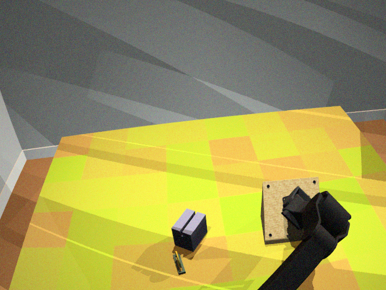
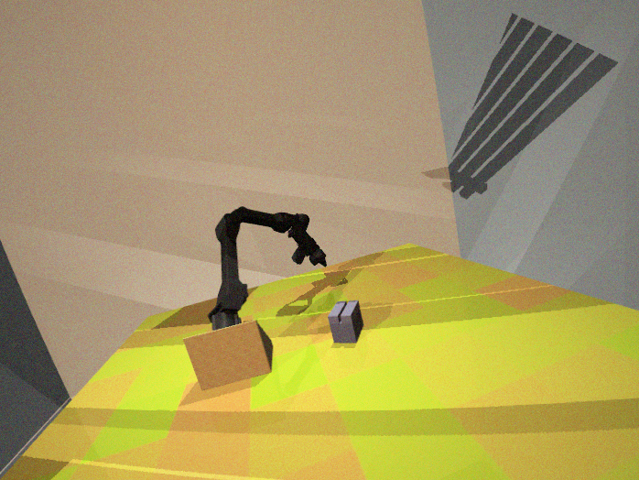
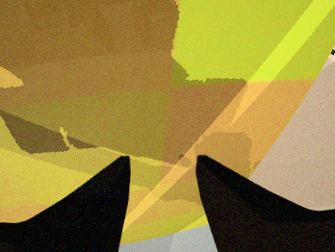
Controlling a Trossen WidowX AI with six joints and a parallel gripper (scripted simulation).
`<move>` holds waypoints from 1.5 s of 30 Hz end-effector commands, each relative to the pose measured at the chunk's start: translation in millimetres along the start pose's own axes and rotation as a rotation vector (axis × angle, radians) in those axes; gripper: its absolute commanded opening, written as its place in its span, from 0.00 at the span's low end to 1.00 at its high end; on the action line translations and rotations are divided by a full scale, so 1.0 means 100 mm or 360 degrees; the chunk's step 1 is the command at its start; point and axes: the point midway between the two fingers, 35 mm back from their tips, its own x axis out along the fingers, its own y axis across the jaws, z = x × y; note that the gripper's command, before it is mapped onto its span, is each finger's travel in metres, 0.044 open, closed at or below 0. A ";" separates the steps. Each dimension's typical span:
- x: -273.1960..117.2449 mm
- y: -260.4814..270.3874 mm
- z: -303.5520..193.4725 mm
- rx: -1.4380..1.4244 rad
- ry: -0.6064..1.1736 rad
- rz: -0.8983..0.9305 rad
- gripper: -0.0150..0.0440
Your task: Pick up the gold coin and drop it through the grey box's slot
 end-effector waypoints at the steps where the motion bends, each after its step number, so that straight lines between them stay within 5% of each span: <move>1: 0.06 0.50 -0.19 0.0139 -0.0039 0.0181 0.53; 10: -0.13 2.00 -0.56 0.0744 -0.0165 0.0647 0.53; 22: -1.08 3.57 -0.47 0.2005 -0.0357 0.0830 0.53; 45: -0.67 3.74 -0.20 0.2086 -0.0369 0.0808 0.53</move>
